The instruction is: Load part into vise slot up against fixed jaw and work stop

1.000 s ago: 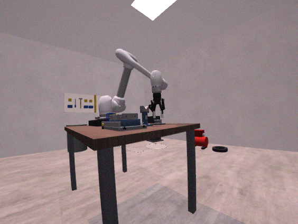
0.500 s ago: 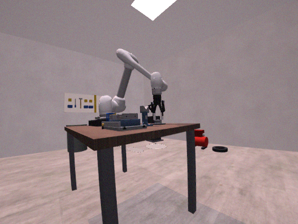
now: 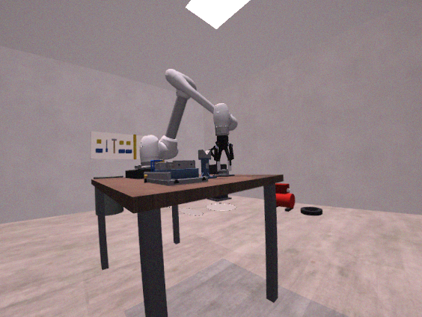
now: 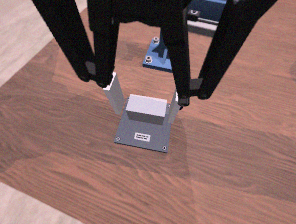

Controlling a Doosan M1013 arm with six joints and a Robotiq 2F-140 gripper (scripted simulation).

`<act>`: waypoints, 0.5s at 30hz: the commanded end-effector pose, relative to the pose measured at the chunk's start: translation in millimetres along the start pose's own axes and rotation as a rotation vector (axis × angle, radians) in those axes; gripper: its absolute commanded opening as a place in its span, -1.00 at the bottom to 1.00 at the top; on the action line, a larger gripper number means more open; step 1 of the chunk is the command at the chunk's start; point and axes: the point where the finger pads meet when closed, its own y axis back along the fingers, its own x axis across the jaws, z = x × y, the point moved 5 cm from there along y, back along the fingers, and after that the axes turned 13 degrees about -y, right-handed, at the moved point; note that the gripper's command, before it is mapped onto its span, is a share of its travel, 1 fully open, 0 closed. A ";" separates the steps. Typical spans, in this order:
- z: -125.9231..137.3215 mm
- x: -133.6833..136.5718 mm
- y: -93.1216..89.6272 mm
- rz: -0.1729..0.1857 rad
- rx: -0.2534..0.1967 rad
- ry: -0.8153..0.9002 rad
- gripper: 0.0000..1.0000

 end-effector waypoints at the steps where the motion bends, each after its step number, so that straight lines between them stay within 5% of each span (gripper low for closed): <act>1: 4.9 -0.5 -6.4 -0.002 -0.007 -0.005 0.02; 15: 4.9 -0.5 -7.9 -0.002 -0.007 -0.005 0.02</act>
